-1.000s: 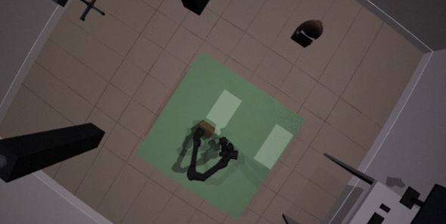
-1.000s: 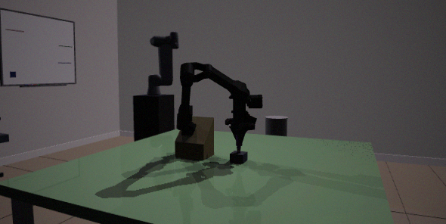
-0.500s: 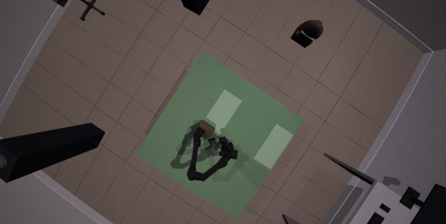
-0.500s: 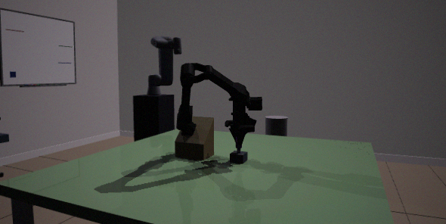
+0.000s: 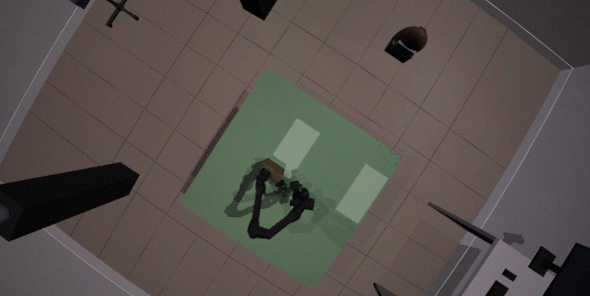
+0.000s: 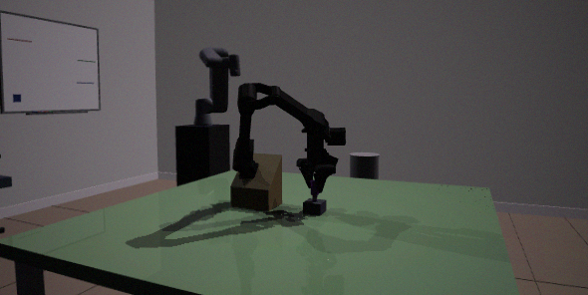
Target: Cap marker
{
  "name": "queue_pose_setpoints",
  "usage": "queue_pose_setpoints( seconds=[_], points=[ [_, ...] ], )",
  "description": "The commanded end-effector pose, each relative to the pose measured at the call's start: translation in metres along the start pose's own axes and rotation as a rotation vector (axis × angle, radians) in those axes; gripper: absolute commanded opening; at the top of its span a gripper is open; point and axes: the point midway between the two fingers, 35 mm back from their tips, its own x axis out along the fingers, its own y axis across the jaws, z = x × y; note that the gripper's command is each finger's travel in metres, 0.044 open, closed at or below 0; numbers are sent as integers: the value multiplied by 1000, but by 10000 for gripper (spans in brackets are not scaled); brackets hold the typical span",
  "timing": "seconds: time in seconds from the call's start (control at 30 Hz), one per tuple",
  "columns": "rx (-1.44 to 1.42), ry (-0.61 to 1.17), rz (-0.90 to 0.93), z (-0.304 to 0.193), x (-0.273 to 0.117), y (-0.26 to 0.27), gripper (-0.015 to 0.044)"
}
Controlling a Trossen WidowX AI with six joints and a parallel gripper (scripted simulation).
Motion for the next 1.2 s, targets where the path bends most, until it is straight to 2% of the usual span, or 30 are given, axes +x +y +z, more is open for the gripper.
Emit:
queue_pose_setpoints(
  seconds=[0.0, 0.07, 0.23, 0.4, 0.5, 0.73, 0.97, 1.17],
  points=[
    [0, 0, 0, 0, 0, 0, 440],
    [0, -2, 1, 1, -9, 0, 440],
    [-1, -2, 3, 1, -73, 1, 440],
    [-1, -2, 3, 1, -75, 1, 440],
    [130, -1, 2, 1, -74, 1, 361],
    [765, 0, -2, 0, -66, 3, 177],
    [823, 0, -2, 0, -66, 3, 0],
    [823, 0, -2, 0, -66, 3, 0]
  ],
)
